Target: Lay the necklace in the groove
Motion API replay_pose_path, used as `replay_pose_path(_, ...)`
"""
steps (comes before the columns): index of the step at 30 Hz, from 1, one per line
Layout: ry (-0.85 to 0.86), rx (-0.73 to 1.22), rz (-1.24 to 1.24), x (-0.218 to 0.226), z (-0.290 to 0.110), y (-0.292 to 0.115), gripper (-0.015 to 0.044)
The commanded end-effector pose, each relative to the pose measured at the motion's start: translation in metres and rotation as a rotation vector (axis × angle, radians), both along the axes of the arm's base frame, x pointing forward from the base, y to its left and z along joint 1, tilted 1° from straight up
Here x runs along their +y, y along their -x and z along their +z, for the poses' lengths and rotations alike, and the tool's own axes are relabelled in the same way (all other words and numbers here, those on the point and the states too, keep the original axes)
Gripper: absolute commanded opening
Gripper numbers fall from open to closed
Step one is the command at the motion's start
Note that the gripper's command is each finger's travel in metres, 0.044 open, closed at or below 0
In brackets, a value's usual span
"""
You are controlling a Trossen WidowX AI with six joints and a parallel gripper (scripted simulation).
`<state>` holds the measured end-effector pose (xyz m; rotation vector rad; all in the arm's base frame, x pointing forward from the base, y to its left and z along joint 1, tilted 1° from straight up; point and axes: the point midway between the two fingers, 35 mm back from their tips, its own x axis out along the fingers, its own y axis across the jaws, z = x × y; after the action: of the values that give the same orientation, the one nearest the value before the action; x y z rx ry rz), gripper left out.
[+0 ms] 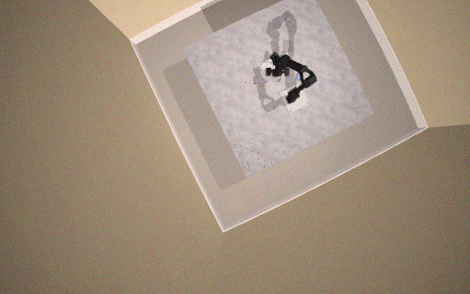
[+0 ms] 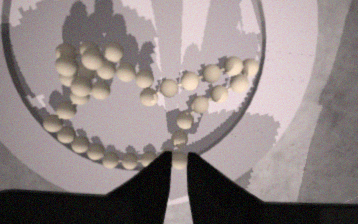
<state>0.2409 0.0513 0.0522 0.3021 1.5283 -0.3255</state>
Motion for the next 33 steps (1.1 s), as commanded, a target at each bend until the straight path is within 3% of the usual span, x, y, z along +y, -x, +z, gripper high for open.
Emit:
replay_pose_path(1, -0.001, -0.003, 0.002, -0.0014, 0.001, 0.0019, 0.0)
replay_pose_path(9, 0.0, -0.003, 0.002, -0.0015, -0.0074, 0.0018, 0.0)
replay_pose_path(26, -0.001, -0.003, 0.0, -0.0013, -0.0024, 0.0017, 0.044)
replay_pose_path(33, -0.001, -0.003, 0.002, -0.0012, 0.0012, 0.0018, 0.044)
